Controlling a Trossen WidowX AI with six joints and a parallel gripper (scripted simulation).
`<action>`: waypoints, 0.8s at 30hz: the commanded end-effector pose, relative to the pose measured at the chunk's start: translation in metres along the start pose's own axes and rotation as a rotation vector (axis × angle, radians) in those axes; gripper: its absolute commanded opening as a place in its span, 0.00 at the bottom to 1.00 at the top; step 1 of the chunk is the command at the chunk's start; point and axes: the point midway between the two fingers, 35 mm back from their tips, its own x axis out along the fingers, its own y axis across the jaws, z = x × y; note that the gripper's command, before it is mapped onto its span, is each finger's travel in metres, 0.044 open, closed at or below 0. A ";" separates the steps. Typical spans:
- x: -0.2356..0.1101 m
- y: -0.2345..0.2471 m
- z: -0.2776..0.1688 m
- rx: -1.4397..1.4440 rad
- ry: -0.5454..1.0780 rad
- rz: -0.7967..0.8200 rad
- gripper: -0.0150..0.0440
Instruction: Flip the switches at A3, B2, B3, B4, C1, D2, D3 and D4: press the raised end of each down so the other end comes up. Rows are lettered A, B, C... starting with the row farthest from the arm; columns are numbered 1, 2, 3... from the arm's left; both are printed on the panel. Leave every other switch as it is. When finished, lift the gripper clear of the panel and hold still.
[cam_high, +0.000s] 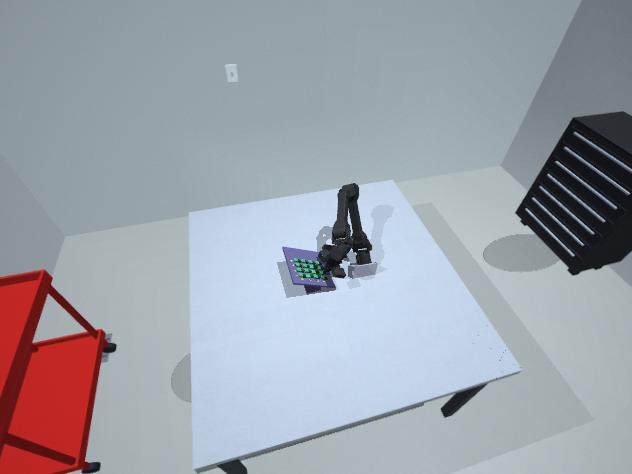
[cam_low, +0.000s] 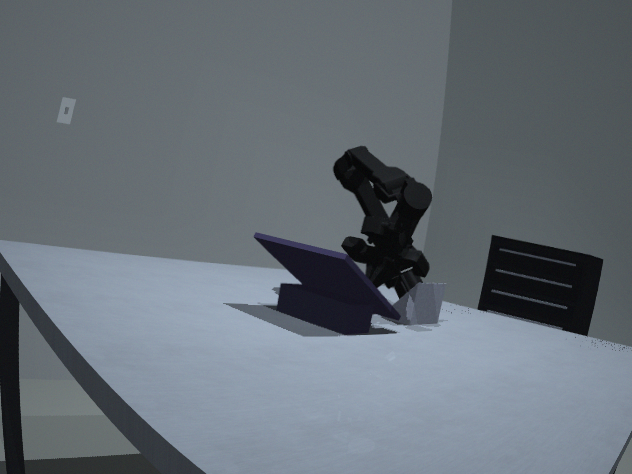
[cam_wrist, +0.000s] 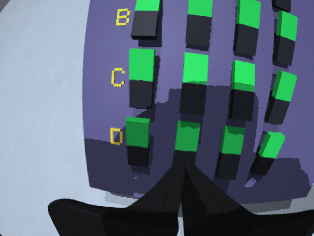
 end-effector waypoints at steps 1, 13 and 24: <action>0.001 0.000 0.001 -0.004 -0.004 -0.004 0.25; 0.002 0.000 0.001 -0.004 -0.004 -0.004 0.25; -0.060 0.001 0.002 -0.006 0.024 -0.001 0.25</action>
